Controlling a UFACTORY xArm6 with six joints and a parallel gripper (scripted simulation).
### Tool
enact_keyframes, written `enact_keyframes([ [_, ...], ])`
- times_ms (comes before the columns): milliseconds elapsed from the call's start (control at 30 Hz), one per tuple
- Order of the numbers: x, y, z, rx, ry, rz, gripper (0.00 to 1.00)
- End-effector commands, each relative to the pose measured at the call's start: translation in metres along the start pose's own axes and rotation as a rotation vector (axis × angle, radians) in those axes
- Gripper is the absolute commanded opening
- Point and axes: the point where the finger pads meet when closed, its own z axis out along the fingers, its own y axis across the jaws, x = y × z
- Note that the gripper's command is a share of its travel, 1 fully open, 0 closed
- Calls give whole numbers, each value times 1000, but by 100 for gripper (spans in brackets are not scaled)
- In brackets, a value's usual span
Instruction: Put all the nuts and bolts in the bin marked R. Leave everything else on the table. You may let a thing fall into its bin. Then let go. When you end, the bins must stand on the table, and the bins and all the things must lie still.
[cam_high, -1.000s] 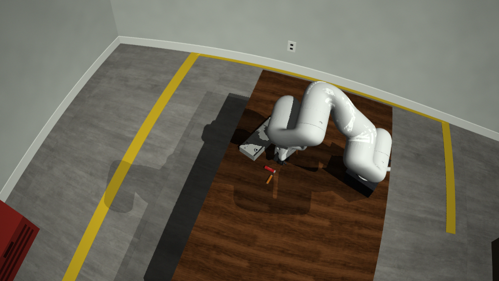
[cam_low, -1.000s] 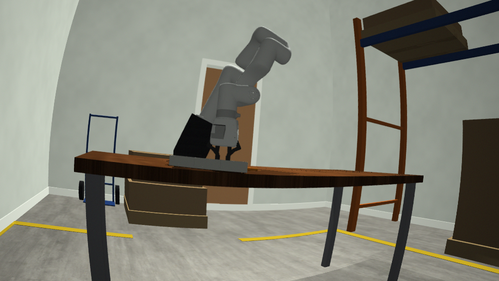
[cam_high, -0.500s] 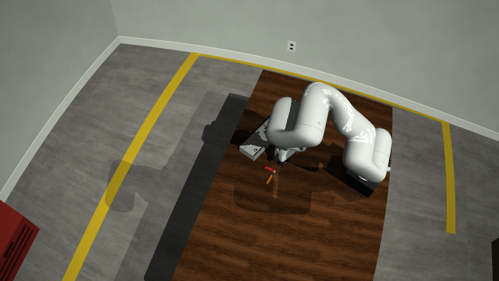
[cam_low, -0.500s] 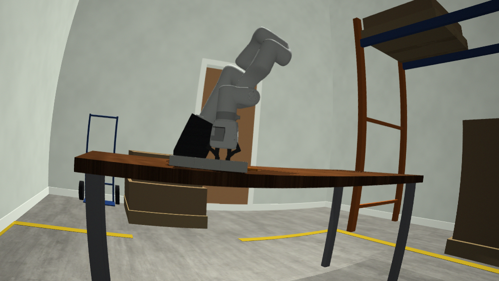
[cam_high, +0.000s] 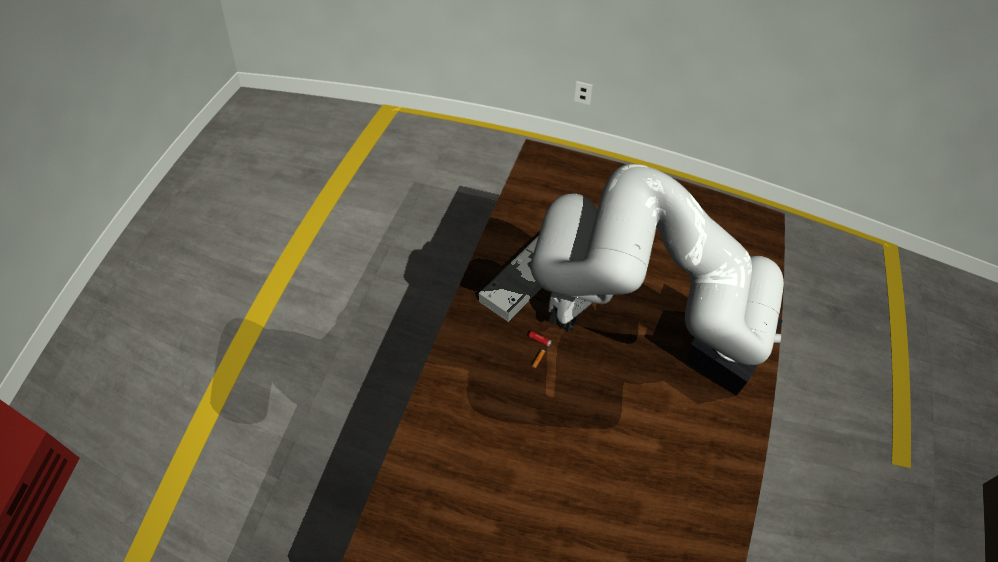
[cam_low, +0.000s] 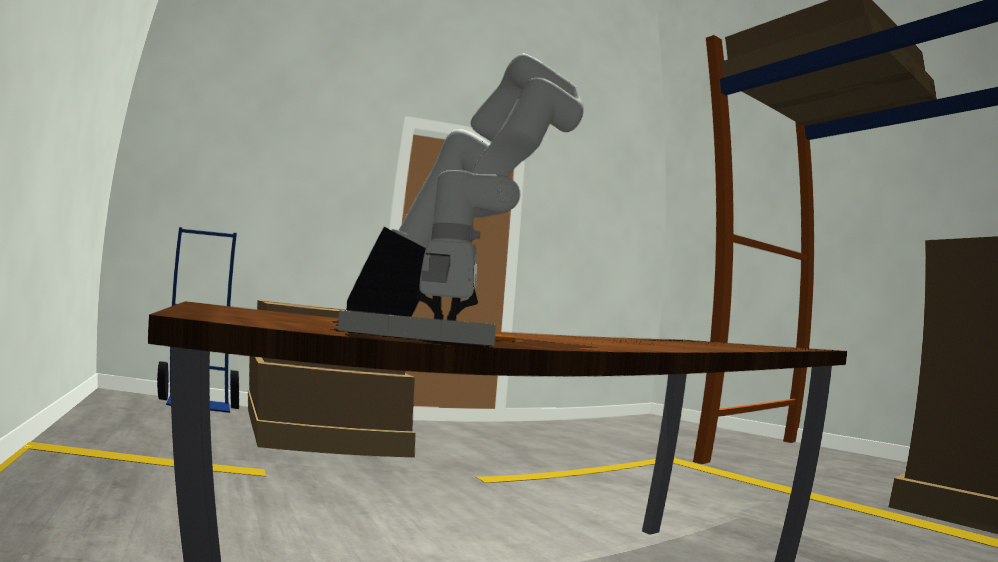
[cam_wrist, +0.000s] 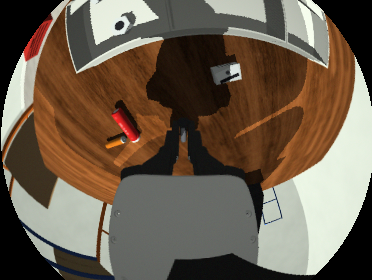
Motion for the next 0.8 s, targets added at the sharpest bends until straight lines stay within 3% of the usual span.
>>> enact_keyframes([
  [0, 1, 0, -1, 1, 2, 0, 0],
  [533, 1, 0, -1, 1, 2, 0, 0],
  [767, 1, 0, -17, 1, 2, 0, 0],
])
